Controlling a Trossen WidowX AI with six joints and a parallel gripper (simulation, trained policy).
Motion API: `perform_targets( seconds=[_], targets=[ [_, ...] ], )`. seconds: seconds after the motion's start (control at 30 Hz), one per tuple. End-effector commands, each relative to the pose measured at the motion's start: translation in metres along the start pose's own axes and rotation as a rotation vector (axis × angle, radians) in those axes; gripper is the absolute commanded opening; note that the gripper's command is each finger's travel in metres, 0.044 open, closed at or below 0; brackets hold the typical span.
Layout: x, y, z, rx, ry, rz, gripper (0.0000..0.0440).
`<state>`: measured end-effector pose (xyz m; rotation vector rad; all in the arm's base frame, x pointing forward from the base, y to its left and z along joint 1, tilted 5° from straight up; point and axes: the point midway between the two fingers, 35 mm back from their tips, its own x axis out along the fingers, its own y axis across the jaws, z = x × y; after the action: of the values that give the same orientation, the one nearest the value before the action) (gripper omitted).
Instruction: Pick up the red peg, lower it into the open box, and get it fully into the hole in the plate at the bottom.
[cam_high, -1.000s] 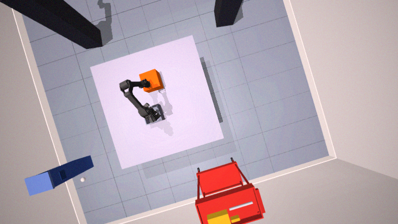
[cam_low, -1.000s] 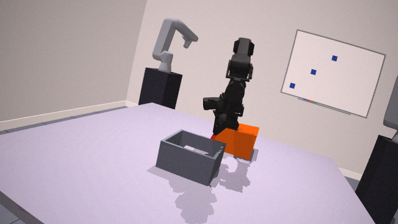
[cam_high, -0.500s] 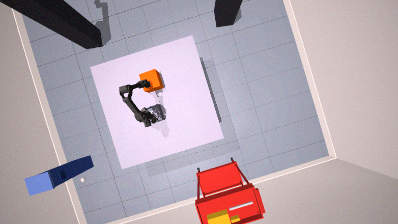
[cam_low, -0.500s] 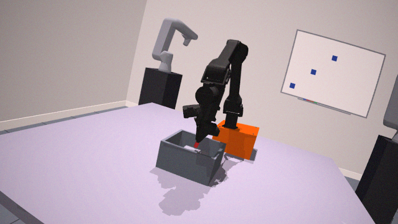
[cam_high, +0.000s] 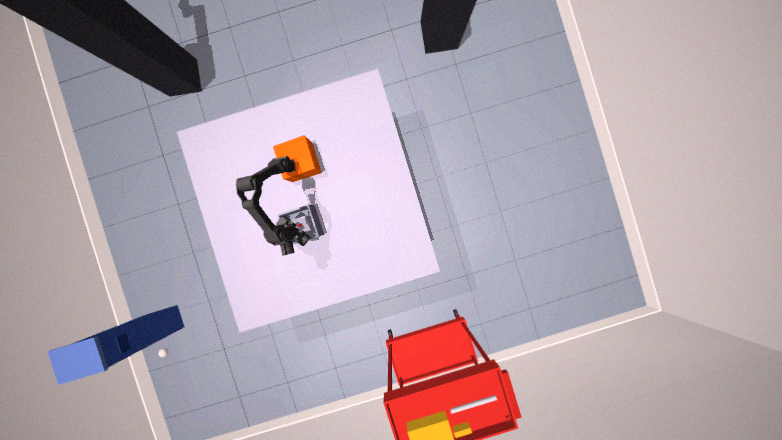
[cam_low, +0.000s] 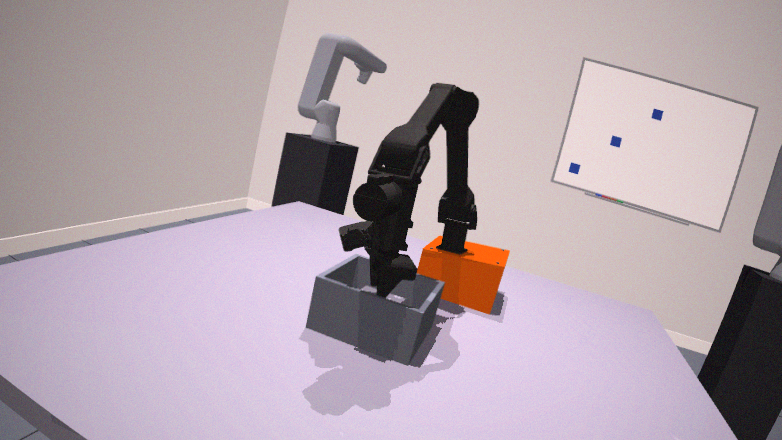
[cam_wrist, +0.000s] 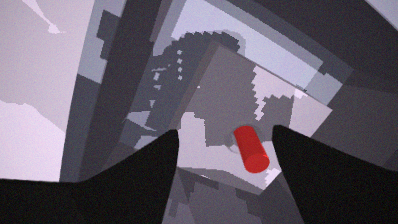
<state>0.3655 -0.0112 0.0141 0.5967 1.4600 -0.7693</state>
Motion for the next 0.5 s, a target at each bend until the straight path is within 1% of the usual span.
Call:
perform_targets(
  seconds=[0.0,0.2,0.47],
  targets=[
    [-0.003,0.008,0.007,-0.004,0.016,0.023,0.0322],
    [-0.012,0.027,0.021,-0.007,0.038,0.085,0.0440],
    [-0.027,0.060,0.037,-0.038,0.031,0.208,0.0440]
  ],
)
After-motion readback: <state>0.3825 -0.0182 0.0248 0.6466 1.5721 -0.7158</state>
